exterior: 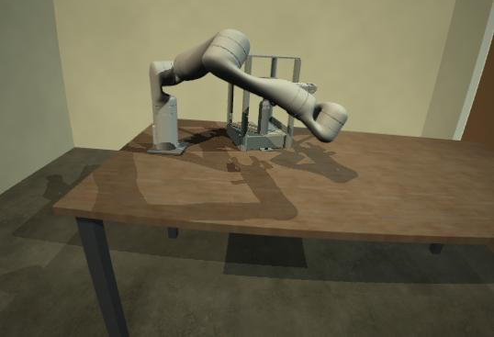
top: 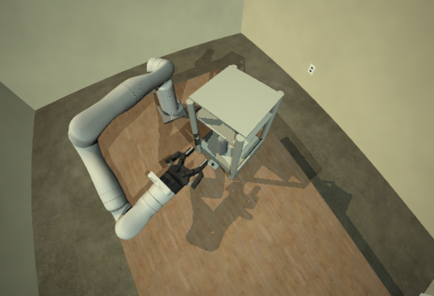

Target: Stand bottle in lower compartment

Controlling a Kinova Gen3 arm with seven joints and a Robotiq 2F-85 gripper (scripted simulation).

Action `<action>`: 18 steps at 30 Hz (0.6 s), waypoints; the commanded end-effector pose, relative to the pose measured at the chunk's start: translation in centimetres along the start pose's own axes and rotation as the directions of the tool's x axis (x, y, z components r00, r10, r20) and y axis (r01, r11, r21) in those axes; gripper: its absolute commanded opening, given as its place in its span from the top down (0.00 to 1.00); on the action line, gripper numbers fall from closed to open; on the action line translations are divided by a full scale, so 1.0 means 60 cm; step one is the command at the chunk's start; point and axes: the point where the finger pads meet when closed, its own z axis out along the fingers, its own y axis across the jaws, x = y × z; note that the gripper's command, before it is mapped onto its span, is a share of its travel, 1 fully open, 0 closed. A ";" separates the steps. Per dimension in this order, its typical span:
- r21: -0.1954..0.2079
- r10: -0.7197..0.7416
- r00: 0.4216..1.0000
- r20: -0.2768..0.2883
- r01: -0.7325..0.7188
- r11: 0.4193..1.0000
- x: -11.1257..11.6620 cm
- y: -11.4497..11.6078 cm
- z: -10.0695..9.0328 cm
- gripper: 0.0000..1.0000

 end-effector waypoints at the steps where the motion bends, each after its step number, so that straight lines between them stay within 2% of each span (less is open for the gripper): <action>1: 0.001 0.000 1.000 -0.003 0.000 1.000 0.011 -0.002 -0.001 0.37; 6: 0.001 0.000 1.000 -0.003 0.000 1.000 0.011 -0.002 -0.001 0.37; 7: 0.001 0.000 1.000 -0.003 0.000 1.000 0.011 -0.002 -0.001 0.00; 18: 0.001 0.000 1.000 -0.003 0.000 1.000 0.011 -0.002 -0.001 0.00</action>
